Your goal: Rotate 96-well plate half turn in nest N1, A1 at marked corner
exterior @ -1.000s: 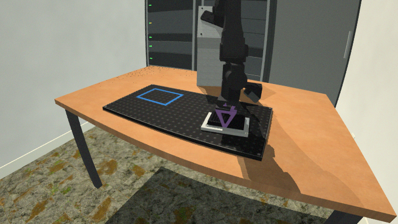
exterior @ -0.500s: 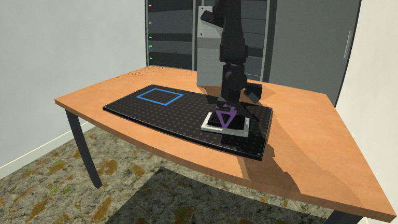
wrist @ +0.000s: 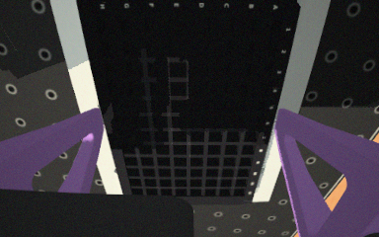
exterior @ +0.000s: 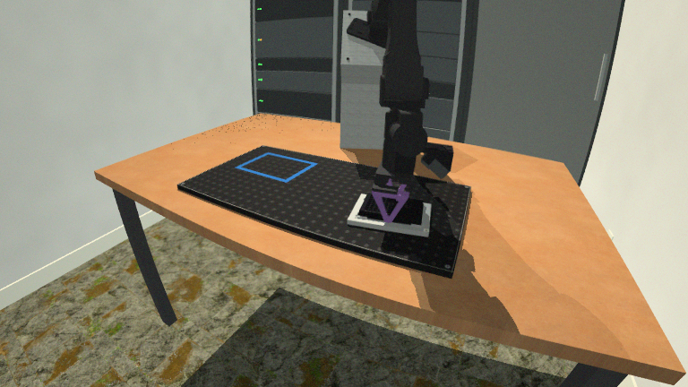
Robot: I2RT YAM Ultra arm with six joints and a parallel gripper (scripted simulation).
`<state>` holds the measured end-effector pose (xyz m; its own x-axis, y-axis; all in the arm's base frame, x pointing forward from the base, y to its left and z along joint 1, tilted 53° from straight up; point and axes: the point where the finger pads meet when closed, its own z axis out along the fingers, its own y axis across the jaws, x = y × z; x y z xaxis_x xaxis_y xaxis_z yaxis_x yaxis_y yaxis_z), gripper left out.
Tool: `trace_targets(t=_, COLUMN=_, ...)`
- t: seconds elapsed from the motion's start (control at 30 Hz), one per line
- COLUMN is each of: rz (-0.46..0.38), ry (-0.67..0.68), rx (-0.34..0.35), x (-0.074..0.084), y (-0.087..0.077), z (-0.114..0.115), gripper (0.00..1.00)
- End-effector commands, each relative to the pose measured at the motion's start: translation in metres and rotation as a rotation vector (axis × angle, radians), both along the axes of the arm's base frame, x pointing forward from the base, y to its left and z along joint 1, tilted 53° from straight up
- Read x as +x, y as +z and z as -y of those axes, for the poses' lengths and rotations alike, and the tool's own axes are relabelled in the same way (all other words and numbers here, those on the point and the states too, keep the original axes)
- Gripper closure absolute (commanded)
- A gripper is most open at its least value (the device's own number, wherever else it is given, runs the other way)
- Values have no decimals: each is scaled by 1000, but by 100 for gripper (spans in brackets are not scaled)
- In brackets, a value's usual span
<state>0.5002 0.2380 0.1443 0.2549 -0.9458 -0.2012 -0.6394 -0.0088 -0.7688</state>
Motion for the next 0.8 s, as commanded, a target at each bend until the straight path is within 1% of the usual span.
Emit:
trace_targets(t=0.0, rz=11, ry=5, rx=8, x=1, y=6, z=-1, gripper=0)
trace_targets(t=0.27, rz=11, ry=5, rx=8, x=1, y=6, z=-1, gripper=0)
trace_targets(t=0.3, rz=-1, ry=9, rx=5, x=-7, y=7, z=2, gripper=0)
trace_targets(t=0.33, rz=-5, ry=9, rx=3, x=-10, y=7, z=4, gripper=0)
trace_targets(t=0.4, rz=-5, ry=10, rx=3, x=-14, y=10, z=5, gripper=0)
trace_targets(t=0.47, rz=-5, ry=10, rx=3, x=-14, y=10, z=5, gripper=0)
trace_targets(t=0.5, rz=-1, ry=10, rx=5, x=-15, y=14, z=5, gripper=0)
trace_targets(t=0.53, rz=-5, ry=10, rx=3, x=-18, y=13, z=6, gripper=0)
trace_targets(t=0.73, rz=-5, ry=12, rx=4, x=-30, y=23, z=11, gripper=0)
trace_targets(t=0.77, rz=-5, ry=12, rx=4, x=-30, y=23, z=11, gripper=0)
